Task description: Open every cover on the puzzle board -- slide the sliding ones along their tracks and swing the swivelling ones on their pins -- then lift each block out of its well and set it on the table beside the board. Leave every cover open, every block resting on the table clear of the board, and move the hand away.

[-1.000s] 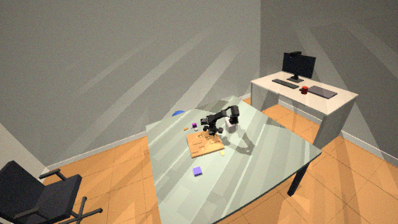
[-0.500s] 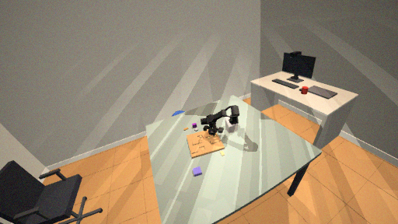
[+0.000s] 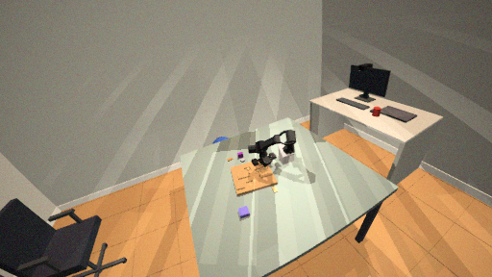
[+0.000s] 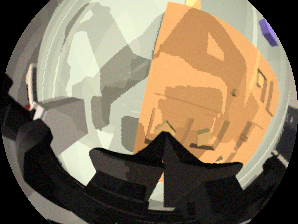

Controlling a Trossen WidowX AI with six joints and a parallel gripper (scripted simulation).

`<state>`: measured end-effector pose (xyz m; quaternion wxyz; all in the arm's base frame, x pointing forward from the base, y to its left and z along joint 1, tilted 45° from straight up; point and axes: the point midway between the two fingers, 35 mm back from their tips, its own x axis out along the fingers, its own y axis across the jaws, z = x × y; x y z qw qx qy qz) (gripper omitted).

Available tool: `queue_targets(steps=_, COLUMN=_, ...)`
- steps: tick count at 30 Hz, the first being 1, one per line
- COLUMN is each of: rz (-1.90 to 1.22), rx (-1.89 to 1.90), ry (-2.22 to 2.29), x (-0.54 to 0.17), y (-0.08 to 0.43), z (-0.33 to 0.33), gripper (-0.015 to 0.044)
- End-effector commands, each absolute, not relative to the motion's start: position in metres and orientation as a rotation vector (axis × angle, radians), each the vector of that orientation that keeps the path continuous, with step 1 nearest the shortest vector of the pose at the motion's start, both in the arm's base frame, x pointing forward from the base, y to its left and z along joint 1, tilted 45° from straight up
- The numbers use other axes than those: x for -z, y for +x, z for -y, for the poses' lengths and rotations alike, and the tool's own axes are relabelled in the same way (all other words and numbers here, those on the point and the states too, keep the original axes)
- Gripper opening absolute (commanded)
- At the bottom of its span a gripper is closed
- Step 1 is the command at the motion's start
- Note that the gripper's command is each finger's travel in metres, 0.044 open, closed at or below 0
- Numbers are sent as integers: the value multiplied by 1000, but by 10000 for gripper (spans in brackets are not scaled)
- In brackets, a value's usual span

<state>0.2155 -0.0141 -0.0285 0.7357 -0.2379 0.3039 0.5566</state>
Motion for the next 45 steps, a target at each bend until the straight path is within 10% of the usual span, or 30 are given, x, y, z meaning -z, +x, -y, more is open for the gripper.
queue_targets(steps=1, rz=-280, rx=-1421, ry=-1036, x=26, y=216, z=19, gripper=0)
queue_targets(steps=45, rz=-107, rx=-1480, ry=-1232, x=34, y=221, z=9, gripper=0)
